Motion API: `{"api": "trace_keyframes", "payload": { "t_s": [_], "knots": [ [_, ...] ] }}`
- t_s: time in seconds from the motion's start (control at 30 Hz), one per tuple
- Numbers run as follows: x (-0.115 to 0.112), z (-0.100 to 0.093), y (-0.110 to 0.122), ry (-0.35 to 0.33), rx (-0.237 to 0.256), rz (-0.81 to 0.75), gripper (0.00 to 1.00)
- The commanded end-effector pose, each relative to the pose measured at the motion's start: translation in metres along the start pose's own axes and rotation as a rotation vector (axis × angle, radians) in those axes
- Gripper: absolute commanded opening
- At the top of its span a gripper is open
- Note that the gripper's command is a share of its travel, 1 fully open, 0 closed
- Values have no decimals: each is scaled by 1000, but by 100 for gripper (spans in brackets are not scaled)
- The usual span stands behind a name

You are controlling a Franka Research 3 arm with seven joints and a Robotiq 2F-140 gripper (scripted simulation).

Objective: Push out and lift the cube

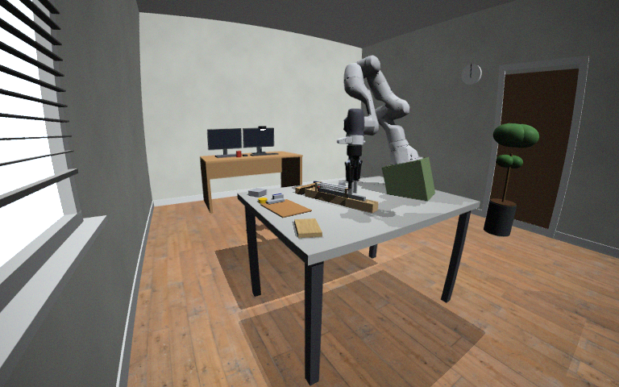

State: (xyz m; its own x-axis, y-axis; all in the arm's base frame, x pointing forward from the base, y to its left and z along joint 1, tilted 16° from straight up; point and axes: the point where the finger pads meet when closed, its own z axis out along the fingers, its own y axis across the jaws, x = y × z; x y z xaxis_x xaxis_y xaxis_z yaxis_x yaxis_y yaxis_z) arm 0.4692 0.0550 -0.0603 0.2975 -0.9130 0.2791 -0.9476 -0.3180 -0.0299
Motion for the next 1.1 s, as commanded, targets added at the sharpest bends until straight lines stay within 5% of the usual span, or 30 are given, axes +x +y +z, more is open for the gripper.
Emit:
{"api": "trace_keyframes", "payload": {
  "t_s": [0.0,0.1,1.07],
  "knots": [
    [2,-34,-1,3,-4,-17,23],
    [2,-51,-1,3,-4,-17,23],
    [2,-51,-1,3,-4,-17,23]
  ]
}}
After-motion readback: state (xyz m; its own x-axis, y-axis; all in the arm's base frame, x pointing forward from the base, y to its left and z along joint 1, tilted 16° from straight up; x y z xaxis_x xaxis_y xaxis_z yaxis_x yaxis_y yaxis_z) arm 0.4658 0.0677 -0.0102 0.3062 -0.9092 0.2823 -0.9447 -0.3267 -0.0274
